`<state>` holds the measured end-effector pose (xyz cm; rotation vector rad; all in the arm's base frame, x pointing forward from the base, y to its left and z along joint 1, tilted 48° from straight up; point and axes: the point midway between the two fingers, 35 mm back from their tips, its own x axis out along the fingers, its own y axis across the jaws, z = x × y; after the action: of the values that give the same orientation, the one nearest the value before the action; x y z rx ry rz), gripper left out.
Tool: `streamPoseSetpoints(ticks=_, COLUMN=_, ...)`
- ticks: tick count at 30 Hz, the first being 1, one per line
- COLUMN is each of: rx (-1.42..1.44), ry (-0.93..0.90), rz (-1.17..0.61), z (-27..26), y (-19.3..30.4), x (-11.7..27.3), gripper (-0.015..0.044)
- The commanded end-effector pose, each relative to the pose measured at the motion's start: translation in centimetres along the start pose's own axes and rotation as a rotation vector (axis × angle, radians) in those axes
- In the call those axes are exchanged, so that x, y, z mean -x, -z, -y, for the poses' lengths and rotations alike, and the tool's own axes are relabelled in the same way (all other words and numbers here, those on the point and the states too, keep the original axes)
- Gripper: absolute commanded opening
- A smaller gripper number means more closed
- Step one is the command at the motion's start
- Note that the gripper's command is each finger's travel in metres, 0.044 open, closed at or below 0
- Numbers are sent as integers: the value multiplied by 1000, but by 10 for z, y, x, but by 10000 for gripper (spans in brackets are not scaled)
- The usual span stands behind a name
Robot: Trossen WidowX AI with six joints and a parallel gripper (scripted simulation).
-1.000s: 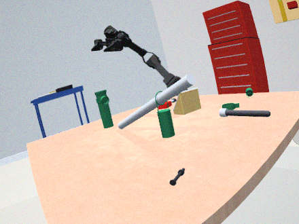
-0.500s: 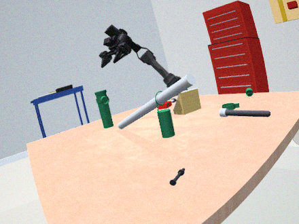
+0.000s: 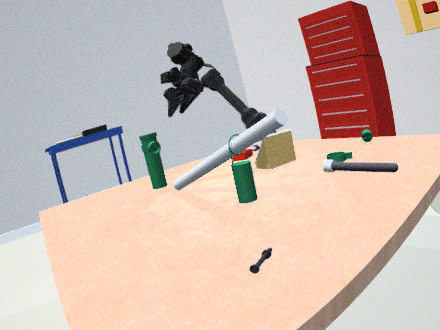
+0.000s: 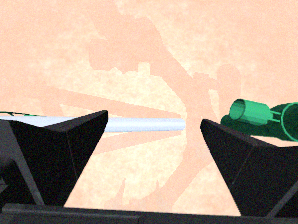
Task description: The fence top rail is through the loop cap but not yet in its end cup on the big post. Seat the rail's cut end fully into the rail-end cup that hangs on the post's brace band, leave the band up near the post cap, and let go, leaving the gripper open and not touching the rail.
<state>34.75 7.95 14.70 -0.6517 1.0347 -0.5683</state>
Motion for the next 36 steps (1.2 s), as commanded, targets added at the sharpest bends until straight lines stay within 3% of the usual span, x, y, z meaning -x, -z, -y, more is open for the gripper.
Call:
streamPoseSetpoints(ticks=1, rx=-30, ry=37, rz=-11, z=-1, y=5, x=-3, gripper=440)
streamPoseSetpoints(ticks=7, rx=85, ry=34, rz=-15, z=10, y=3, x=-6, gripper=440)
streamPoseSetpoints(ticks=23, rx=1142, ry=42, rz=-46, z=121, y=-3, x=-28, gripper=440)
streamPoseSetpoints(ticks=32, rx=1464, ry=56, rz=-70, z=153, y=2, x=-31, gripper=440)
streamPoseSetpoints(ticks=36, rx=1477, ry=55, rz=-71, z=154, y=2, x=-31, gripper=440)
